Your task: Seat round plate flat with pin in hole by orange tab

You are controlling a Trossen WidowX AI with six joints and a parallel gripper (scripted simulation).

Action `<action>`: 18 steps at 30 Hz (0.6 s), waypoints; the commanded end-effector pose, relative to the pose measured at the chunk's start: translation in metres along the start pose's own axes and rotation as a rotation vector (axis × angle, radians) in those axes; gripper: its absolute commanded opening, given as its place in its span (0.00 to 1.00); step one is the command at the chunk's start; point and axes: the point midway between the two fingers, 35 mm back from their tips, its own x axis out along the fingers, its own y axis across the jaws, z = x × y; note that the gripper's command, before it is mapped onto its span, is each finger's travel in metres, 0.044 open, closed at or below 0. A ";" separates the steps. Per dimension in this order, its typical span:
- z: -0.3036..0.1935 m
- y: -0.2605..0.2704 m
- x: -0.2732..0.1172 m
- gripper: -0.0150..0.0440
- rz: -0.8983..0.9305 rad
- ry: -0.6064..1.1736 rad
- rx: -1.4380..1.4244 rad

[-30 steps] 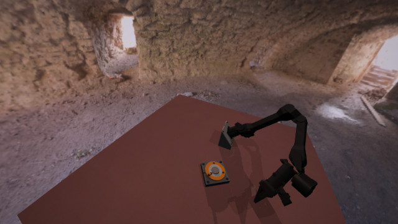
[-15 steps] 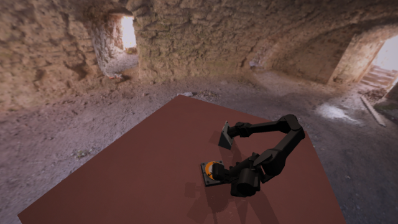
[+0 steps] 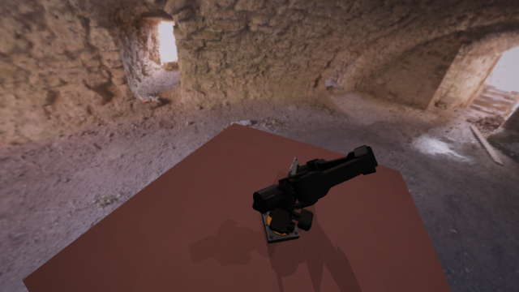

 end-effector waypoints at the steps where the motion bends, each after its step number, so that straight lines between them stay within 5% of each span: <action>1: 0.001 -0.001 0.007 0.25 0.015 -0.001 0.006; 18: -0.001 -0.005 0.048 0.25 0.017 -0.001 0.006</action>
